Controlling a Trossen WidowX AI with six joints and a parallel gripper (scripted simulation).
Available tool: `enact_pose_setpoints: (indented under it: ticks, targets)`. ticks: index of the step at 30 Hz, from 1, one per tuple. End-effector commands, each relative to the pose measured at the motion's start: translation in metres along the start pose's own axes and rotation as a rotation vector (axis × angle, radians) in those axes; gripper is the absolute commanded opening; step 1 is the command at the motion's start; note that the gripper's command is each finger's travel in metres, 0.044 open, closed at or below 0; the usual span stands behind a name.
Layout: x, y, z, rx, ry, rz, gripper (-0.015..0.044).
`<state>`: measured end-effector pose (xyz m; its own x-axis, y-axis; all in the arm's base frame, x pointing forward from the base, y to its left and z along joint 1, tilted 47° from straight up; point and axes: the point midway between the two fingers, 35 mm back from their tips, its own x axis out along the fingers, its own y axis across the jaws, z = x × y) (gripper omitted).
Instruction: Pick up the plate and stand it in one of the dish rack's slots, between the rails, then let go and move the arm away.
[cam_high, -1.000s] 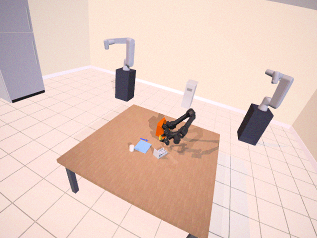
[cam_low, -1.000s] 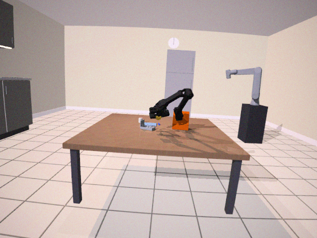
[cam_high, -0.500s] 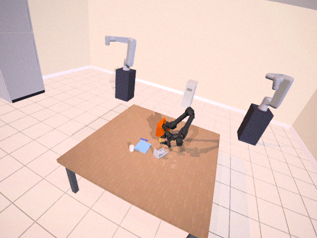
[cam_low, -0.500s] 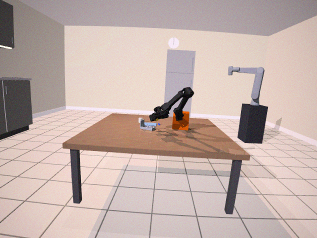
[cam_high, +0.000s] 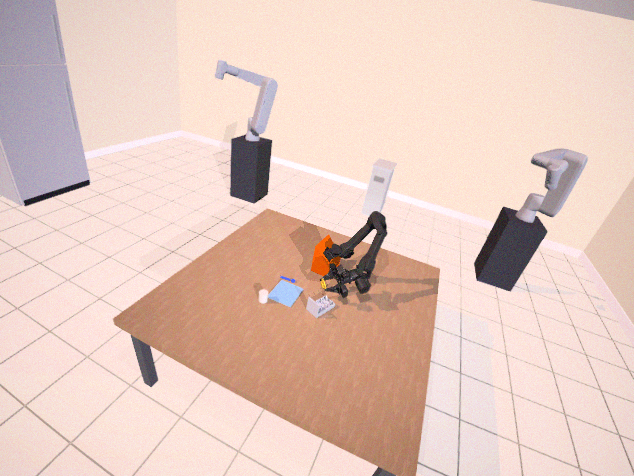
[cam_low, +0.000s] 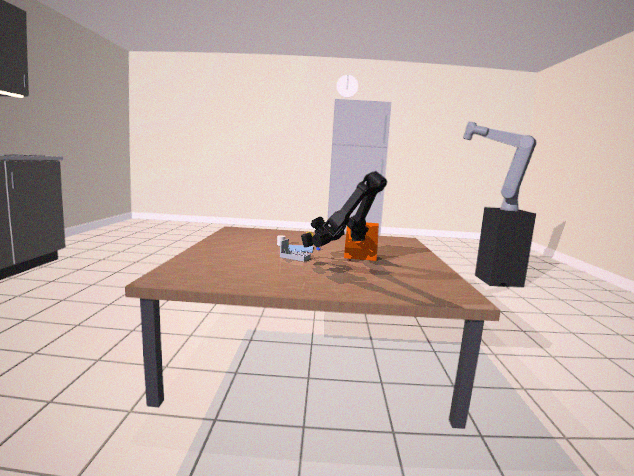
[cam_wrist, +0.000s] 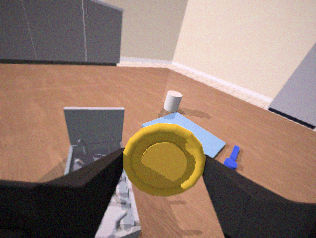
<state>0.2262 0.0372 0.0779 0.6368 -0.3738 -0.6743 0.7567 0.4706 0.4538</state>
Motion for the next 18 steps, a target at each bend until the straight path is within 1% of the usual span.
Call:
enact_pose_setpoints:
  ticks: [1, 18]
  targets:
    - [-0.004, 0.003, -0.002, 0.003, -0.047, 0.068, 0.0]
    - [-0.03, 0.016, -0.011, 0.037, -0.191, 0.34, 0.0]
